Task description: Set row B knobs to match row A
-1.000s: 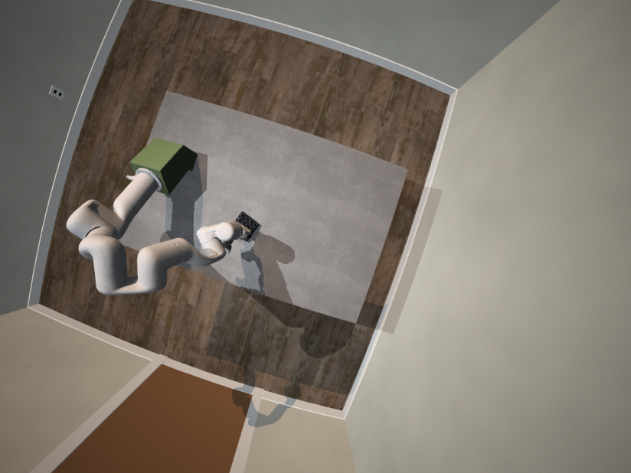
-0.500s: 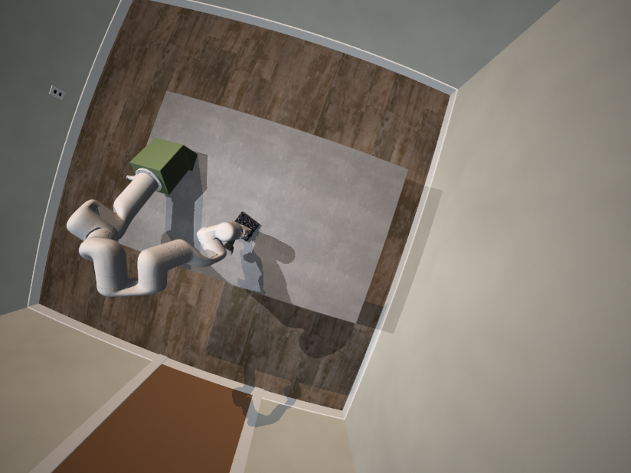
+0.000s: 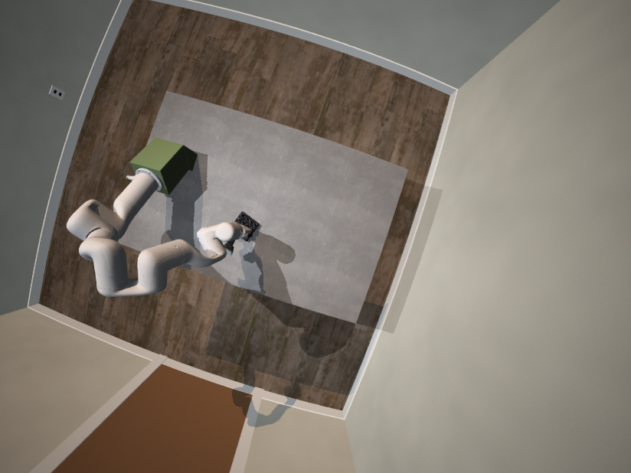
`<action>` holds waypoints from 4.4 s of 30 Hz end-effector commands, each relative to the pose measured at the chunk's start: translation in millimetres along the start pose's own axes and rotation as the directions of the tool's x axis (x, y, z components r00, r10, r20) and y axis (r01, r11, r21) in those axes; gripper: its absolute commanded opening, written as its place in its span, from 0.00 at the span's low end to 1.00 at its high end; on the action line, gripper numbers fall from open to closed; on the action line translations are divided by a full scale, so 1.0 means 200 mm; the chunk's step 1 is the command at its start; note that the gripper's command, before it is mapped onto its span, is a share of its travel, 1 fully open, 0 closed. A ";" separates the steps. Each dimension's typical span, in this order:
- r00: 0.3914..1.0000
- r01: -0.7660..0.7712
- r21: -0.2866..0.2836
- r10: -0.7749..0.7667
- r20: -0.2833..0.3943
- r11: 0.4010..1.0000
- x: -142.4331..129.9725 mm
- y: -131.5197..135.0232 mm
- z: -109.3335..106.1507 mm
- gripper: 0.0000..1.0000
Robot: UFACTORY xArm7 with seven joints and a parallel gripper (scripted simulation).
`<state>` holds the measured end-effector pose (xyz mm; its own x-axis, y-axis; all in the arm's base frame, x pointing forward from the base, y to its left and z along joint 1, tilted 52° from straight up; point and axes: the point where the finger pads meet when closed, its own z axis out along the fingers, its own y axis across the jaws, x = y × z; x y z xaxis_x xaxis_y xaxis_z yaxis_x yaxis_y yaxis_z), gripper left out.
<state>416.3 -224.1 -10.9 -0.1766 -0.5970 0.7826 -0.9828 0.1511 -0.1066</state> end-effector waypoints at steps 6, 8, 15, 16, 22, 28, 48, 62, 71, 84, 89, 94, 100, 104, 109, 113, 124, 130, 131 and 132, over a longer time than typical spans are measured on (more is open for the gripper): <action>1.000 0.001 0.003 -0.001 0.002 1.000 -0.01 -0.01 -0.01 0.19; 1.000 0.001 0.003 -0.001 0.002 1.000 -0.01 -0.01 -0.01 0.19; 1.000 0.001 0.003 -0.001 0.002 1.000 -0.01 -0.01 -0.02 0.19; 1.000 0.001 0.003 -0.001 0.002 1.000 -0.01 -0.01 -0.02 0.19; 1.000 0.001 0.003 -0.001 0.002 1.000 -0.01 -0.01 -0.07 0.19; 1.000 0.001 0.003 -0.001 0.002 1.000 -0.01 -0.01 -0.15 0.19; 1.000 -0.005 0.003 0.005 0.002 1.000 0.00 -0.01 -0.19 0.19; 0.898 -0.441 0.000 0.441 0.004 0.898 0.12 0.02 -0.28 0.19; 0.897 -0.441 0.000 0.441 0.004 0.897 0.12 0.02 -0.28 0.19; 0.897 -0.441 0.000 0.441 0.004 0.897 0.12 0.02 -0.28 0.19; 0.897 -0.441 0.000 0.441 0.004 0.897 0.12 0.02 -0.28 0.19; 0.897 -0.441 0.000 0.441 0.004 0.897 0.12 0.02 -0.28 0.19; 0.897 -0.442 0.000 0.442 0.004 0.897 0.12 0.02 -0.28 0.19; 0.897 -0.442 0.000 0.442 0.004 0.897 0.12 0.02 -0.28 0.19; 0.895 -0.445 0.001 0.445 0.004 0.895 0.12 0.02 -0.28 0.19; 0.893 -0.450 0.001 0.450 0.004 0.893 0.12 0.02 -0.27 0.19; 0.884 -0.467 0.002 0.467 0.003 0.884 0.12 0.02 -0.25 0.19; 0.884 -0.467 0.002 0.467 0.003 0.884 0.12 0.02 -0.20 0.19; 0.884 -0.467 0.002 0.467 0.003 0.884 0.12 0.02 -0.19 0.19; 0.884 -0.467 0.002 0.467 0.003 0.884 0.12 0.02 -0.19 0.19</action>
<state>408.9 -206.1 33.1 -0.6154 -0.4571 0.6422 -0.7863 0.4128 -0.4597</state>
